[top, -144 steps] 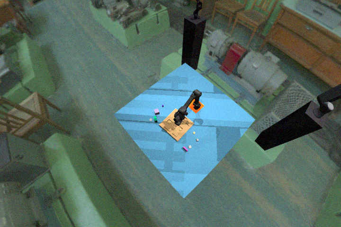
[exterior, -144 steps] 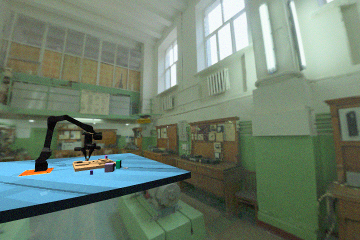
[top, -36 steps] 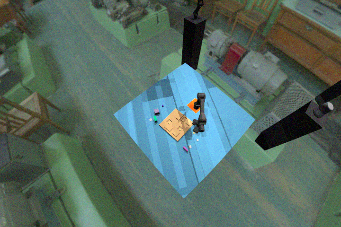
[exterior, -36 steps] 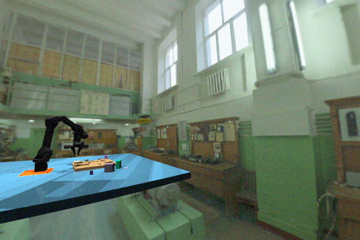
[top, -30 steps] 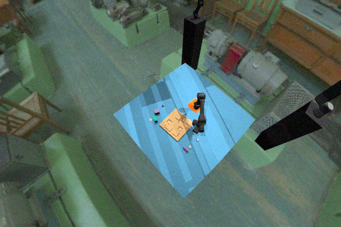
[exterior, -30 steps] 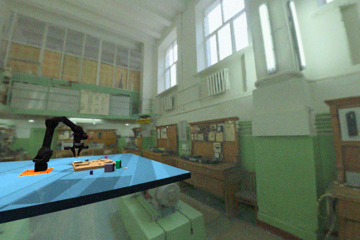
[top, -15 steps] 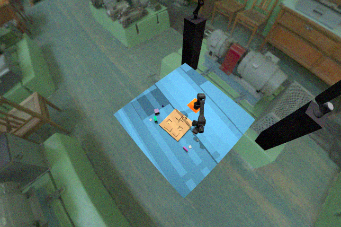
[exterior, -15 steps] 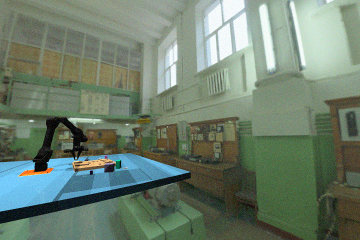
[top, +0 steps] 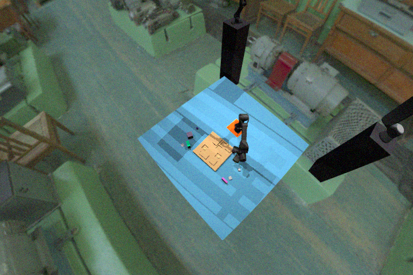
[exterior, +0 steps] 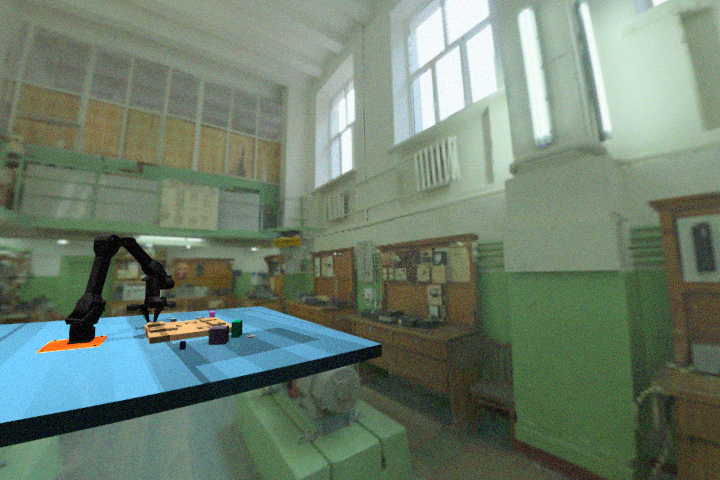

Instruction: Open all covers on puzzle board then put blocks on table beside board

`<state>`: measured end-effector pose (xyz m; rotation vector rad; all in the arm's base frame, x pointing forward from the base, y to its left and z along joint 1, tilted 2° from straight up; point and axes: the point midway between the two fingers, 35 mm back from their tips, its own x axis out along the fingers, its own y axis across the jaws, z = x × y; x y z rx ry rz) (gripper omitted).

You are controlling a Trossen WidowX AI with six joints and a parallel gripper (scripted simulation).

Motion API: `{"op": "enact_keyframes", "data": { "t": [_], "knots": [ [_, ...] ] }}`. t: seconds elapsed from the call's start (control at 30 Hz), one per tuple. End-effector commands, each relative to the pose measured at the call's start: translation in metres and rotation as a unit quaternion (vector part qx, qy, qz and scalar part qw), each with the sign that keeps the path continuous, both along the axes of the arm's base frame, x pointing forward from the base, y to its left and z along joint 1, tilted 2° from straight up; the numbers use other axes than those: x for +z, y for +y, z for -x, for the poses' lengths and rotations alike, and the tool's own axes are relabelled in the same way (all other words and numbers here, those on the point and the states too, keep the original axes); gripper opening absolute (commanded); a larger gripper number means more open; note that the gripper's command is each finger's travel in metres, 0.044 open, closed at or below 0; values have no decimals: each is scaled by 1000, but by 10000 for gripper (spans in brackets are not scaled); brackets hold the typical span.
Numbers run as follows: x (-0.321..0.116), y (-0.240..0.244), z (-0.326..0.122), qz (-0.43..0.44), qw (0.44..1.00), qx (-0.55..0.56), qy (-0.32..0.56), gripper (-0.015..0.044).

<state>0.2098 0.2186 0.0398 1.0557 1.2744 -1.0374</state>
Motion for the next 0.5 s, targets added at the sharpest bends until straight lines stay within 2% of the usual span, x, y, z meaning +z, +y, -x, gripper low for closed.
{"op": "enact_keyframes", "data": {
  "t": [0.0, 0.03, 0.47],
  "knots": [
    [-6, -2, 2, 2, 1000, 2, 4, 80],
    [-6, -2, 2, 2, 1000, 2, 4, 80],
    [-2, -1, 0, 0, 1000, 1, 1, 421]
  ]
}}
